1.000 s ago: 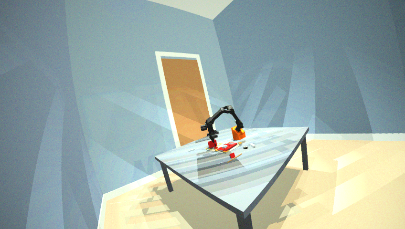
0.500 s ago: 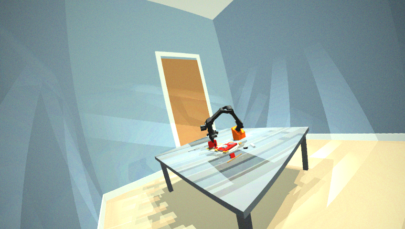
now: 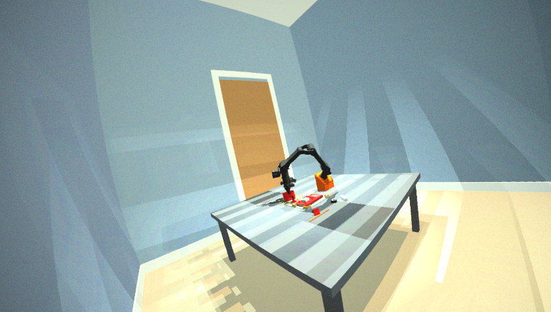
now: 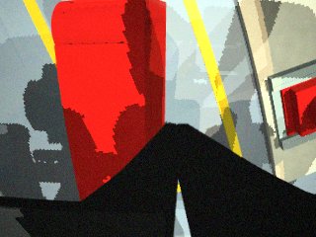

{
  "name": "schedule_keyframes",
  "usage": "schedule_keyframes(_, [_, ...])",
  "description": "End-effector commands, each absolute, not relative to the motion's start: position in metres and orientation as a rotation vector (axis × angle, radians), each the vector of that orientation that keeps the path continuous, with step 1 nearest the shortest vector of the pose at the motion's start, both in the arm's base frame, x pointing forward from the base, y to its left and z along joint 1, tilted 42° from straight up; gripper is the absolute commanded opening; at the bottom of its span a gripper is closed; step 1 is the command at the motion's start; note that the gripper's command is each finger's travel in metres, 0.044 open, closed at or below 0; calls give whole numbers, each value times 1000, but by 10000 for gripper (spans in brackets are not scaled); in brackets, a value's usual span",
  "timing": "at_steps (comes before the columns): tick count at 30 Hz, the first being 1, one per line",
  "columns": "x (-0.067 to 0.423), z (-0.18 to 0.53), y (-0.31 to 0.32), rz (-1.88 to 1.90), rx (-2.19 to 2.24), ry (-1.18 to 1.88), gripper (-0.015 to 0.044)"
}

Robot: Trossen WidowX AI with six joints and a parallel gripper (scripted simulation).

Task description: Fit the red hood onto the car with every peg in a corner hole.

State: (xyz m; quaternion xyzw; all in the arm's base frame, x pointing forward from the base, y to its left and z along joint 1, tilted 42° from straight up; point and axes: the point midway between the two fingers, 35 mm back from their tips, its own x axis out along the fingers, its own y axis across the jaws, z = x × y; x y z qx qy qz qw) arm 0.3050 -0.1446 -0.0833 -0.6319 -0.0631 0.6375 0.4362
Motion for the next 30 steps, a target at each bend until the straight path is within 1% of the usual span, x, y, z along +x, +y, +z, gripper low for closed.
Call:
schedule_keyframes(1, [302,-87,-147,1595,-1570,-158,0])
schedule_keyframes(22, [291,-102,-161,1595,-1570,-157,0])
schedule_keyframes(26, [290,-91,-171,1596,-1571,-156,0])
schedule_keyframes(30, [285,-61,-196,1596,-1570,-156,0])
